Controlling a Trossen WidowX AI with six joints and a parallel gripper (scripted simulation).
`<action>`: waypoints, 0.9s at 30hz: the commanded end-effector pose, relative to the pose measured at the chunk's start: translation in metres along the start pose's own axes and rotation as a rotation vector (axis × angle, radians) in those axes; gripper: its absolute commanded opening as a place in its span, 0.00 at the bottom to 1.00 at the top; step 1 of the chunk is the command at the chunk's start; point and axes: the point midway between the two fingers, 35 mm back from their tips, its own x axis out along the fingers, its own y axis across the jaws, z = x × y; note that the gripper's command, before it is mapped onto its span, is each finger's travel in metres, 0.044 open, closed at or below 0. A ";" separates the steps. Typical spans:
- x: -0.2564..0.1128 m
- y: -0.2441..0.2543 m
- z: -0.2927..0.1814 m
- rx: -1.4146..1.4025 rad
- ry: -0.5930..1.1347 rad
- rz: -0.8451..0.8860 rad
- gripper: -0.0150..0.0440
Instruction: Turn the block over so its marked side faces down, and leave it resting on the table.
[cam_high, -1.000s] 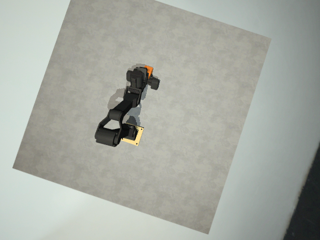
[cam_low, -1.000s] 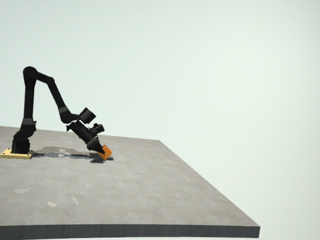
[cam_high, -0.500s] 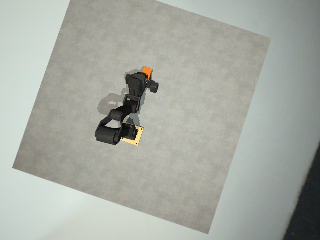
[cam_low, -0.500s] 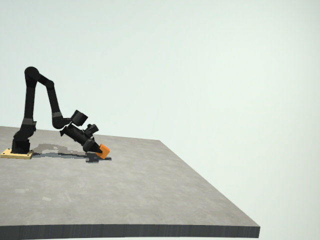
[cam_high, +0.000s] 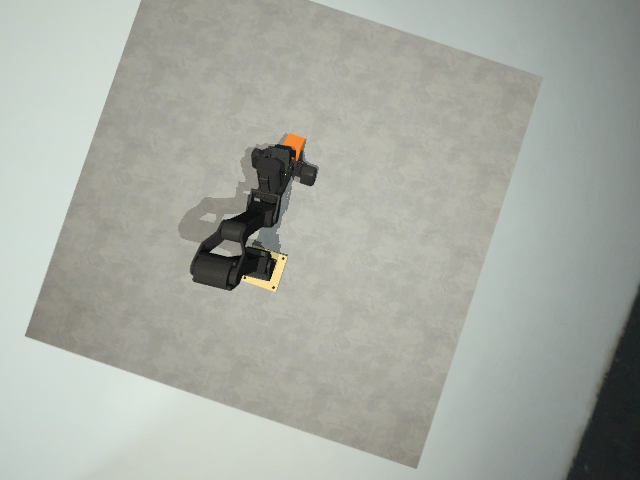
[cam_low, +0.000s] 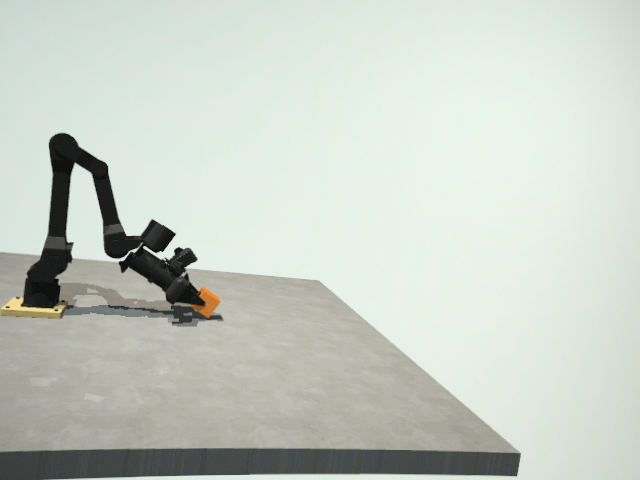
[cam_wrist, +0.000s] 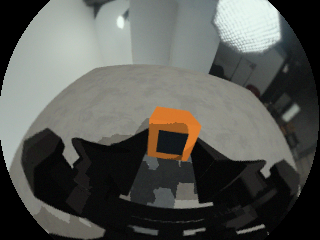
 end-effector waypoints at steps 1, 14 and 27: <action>0.000 0.000 0.002 0.002 -0.009 -0.002 0.43; 0.000 0.000 0.002 0.002 -0.009 -0.002 1.00; 0.000 0.000 0.002 0.002 -0.009 -0.002 1.00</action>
